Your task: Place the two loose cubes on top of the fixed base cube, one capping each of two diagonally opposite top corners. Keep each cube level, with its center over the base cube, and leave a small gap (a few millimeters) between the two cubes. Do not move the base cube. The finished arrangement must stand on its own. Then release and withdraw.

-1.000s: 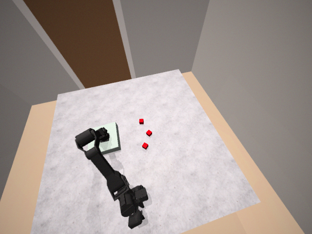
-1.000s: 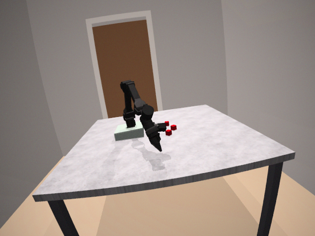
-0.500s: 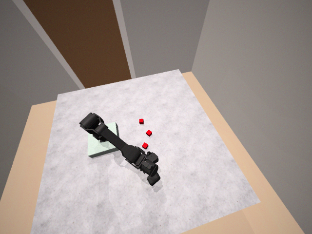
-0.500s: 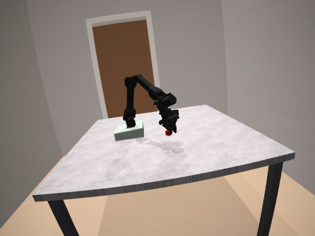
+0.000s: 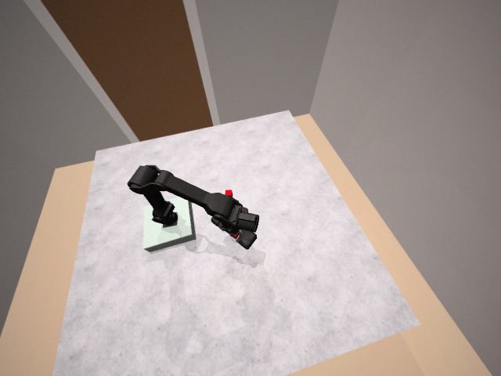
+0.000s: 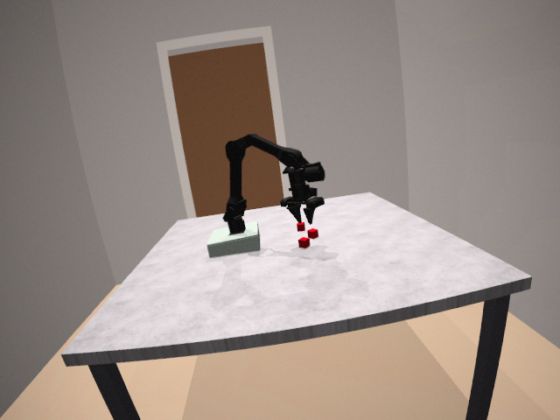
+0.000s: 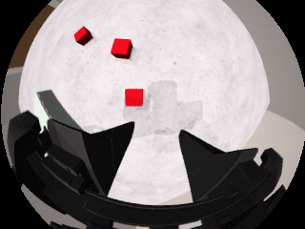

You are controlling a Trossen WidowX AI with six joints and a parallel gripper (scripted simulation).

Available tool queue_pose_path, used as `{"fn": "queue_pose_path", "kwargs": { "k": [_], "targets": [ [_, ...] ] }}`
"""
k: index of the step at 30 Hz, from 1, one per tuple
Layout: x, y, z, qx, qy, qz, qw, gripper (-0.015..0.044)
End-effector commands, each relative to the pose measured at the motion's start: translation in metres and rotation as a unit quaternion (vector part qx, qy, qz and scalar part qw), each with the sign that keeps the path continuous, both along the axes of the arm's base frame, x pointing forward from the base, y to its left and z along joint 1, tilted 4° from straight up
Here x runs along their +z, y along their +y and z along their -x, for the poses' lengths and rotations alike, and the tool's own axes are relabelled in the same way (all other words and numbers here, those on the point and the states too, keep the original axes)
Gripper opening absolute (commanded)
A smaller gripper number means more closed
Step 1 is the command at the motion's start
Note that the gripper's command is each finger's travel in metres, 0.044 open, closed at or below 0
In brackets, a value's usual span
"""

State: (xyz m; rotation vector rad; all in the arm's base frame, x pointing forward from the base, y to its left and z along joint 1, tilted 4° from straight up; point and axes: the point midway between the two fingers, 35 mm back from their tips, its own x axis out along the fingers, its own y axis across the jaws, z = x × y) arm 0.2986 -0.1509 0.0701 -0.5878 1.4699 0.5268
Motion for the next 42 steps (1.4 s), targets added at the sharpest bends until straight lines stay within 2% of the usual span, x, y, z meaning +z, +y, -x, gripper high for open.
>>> {"fn": "queue_pose_path", "kwargs": {
  "k": [1, 7, 14, 42],
  "targets": [
    [0.01, 0.031, 0.005, 0.049, 0.024, -0.01, 0.998, 0.0265],
    [0.009, 0.044, 0.009, 0.072, 0.037, -0.015, 0.997, 0.0265],
    [-0.046, 0.045, 0.011, 0.072, 0.037, -0.015, 0.997, 0.0265],
    [-0.091, 0.045, 0.013, 0.072, 0.037, -0.015, 0.997, 0.0265]
  ]
}}
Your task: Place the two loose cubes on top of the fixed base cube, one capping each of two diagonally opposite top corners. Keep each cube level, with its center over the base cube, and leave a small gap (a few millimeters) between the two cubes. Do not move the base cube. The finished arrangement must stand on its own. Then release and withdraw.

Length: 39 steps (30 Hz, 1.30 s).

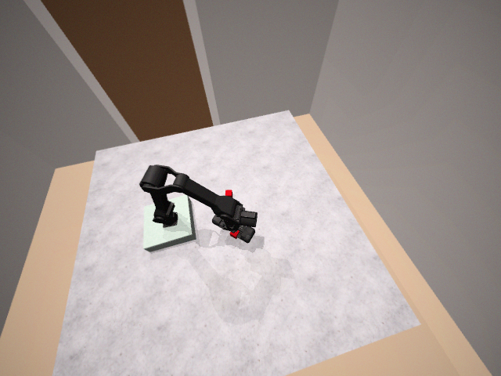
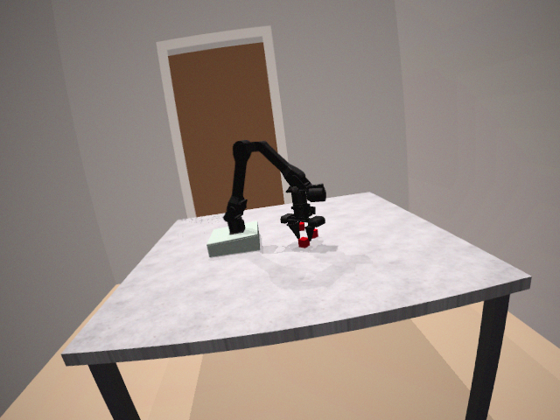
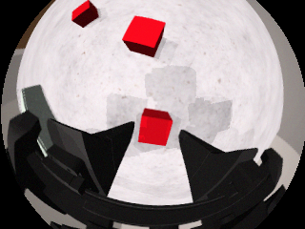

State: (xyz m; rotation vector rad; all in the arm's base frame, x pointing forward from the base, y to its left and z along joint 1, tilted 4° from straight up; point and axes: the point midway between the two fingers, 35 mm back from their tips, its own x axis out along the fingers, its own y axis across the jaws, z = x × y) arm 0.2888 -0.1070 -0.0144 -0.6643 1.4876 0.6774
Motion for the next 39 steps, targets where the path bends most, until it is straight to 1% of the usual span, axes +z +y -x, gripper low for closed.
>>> {"fn": "queue_pose_path", "kwargs": {
  "k": [1, 4, 10, 21, 39],
  "targets": [
    [-0.008, 0.001, 0.003, 0.001, 0.006, -0.003, 1.0, 0.0265],
    [-0.011, 0.001, 0.003, 0.001, 0.006, -0.003, 1.0, 0.0265],
    [-0.011, 0.001, 0.003, 0.001, 0.006, -0.003, 1.0, 0.0107],
    [-0.005, 0.0, -0.008, -0.01, -0.012, 0.007, 1.0, 0.0105],
    [0.02, -0.002, -0.01, -0.007, -0.008, 0.005, 1.0, 0.0105]
  ]
}}
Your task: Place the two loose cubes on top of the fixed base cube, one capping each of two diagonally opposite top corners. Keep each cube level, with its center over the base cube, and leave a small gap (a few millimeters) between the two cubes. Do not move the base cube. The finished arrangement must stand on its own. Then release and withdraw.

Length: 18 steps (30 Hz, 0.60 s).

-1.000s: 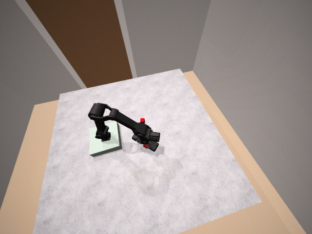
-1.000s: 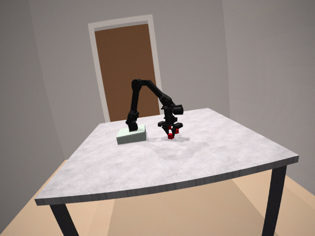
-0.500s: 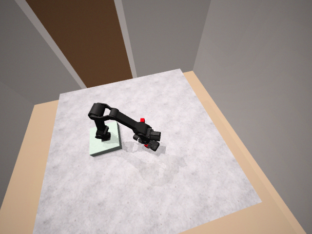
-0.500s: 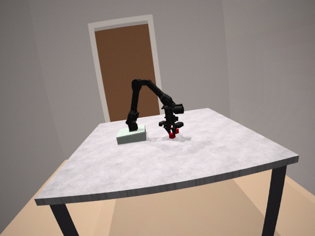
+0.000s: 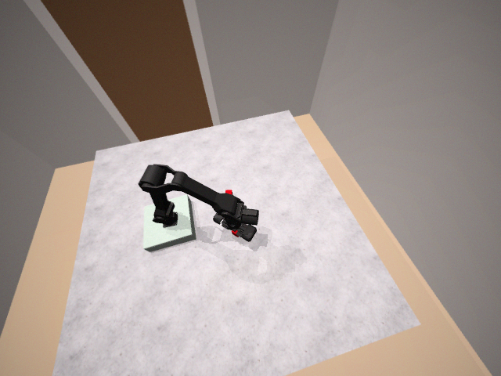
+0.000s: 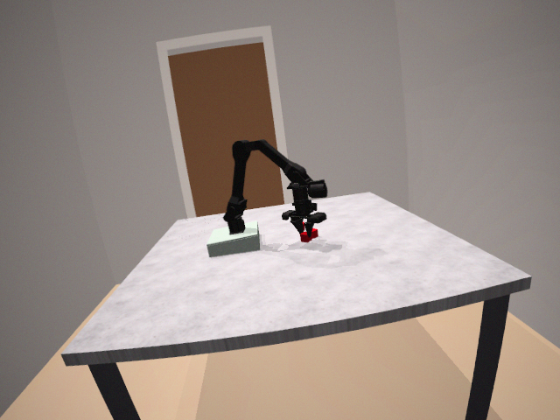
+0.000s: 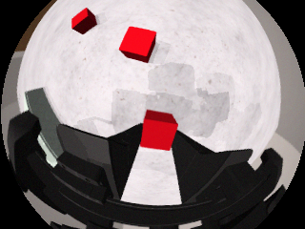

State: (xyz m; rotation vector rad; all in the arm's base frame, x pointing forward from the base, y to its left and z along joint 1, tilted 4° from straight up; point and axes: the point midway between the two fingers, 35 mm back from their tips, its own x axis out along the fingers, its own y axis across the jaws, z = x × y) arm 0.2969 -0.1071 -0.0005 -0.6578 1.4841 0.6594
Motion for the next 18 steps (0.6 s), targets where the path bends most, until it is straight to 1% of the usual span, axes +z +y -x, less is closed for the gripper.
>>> {"fn": "queue_pose_path", "kwargs": {
  "k": [1, 18],
  "targets": [
    [0.007, -0.001, -0.002, 0.001, -0.003, 0.003, 1.0, 0.0105],
    [0.031, -0.002, -0.001, 0.003, 0.001, 0.0, 1.0, 0.0105]
  ]
}}
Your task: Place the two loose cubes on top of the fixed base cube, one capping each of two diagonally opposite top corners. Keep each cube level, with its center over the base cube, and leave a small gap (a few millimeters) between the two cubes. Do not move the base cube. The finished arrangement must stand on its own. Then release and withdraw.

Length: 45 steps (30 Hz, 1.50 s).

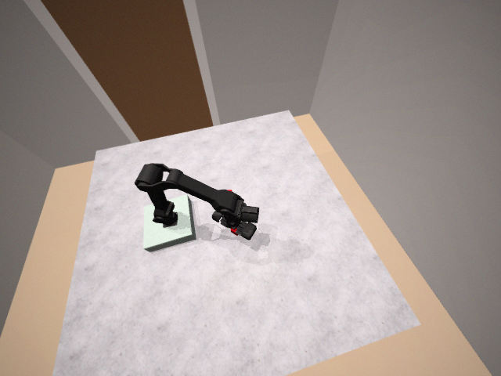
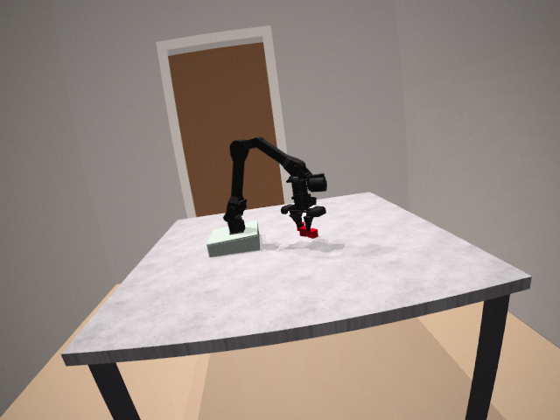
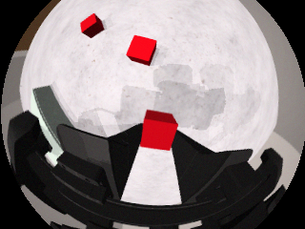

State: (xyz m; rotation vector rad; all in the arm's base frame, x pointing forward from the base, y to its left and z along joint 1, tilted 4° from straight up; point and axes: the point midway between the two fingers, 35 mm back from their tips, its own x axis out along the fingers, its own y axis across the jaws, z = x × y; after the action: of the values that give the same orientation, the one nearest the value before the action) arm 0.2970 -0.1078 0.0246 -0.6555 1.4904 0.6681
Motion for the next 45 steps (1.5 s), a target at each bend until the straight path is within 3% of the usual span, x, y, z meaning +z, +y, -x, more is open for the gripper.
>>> {"fn": "queue_pose_path", "kwargs": {
  "k": [1, 39, 45],
  "targets": [
    [0.007, -0.001, -0.001, 0.002, -0.003, 0.002, 1.0, 0.0105],
    [0.06, 0.001, 0.007, 0.007, 0.005, -0.003, 1.0, 0.0105],
    [0.058, 0.015, 0.002, -0.049, 0.005, -0.002, 0.999, 0.0105]
  ]
}}
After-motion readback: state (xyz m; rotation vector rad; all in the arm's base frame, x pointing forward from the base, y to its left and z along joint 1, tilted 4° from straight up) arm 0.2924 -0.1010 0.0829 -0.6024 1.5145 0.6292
